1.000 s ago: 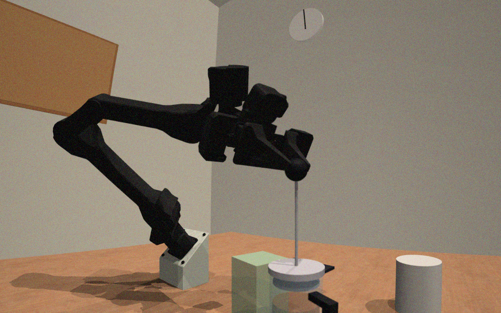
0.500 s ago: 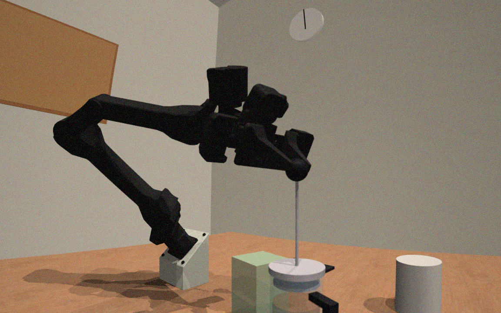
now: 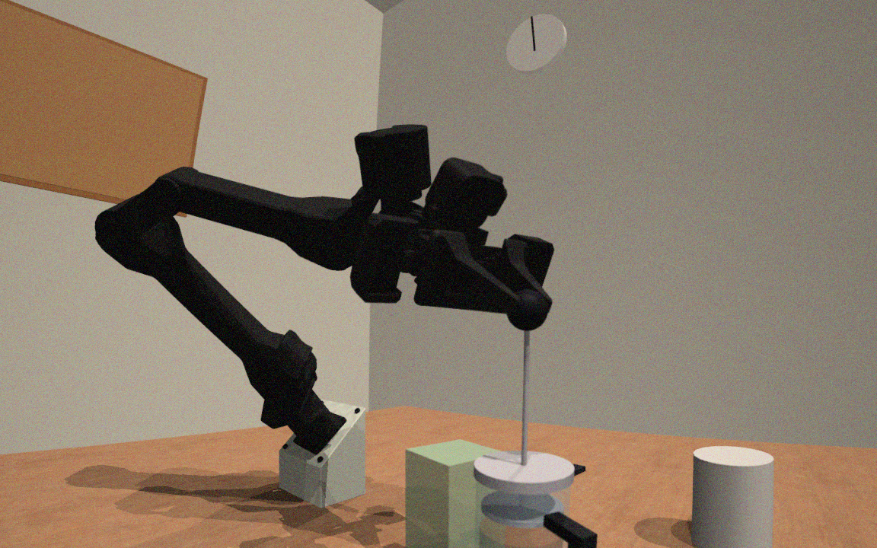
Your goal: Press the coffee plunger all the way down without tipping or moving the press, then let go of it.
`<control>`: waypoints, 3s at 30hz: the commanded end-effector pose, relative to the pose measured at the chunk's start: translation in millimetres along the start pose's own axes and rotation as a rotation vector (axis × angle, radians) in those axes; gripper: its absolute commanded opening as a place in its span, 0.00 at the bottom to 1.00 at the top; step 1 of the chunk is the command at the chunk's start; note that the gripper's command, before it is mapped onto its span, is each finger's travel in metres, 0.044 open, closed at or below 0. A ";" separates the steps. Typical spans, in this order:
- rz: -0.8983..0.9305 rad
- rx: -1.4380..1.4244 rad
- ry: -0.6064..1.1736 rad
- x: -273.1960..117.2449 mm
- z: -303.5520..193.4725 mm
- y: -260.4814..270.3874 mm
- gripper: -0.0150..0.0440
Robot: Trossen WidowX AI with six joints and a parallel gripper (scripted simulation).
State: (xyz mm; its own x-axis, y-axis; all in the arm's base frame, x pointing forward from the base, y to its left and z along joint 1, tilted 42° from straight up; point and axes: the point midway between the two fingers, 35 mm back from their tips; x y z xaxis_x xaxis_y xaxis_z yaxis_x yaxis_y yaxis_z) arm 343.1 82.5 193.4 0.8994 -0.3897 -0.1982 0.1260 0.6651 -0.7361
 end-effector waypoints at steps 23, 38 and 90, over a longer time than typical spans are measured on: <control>0.002 -0.033 0.036 30.6 -50.6 11.0 0.45; -0.002 -0.036 0.031 47.7 -66.0 10.2 0.45; -0.004 -0.035 0.030 58.0 -57.3 13.3 0.45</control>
State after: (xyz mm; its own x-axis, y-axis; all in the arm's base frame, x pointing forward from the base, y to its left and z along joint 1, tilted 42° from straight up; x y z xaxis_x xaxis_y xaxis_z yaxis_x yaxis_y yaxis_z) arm 372.7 36.0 139.4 0.8951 -0.3965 -0.2041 0.1189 0.6533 -0.7477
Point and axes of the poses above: the point midway between the two fingers, 35 mm back from their tips, its own x axis out along the fingers, its own y axis across the jaws, z = x × y, and after that the axes turned 10 degrees about -x, right-handed
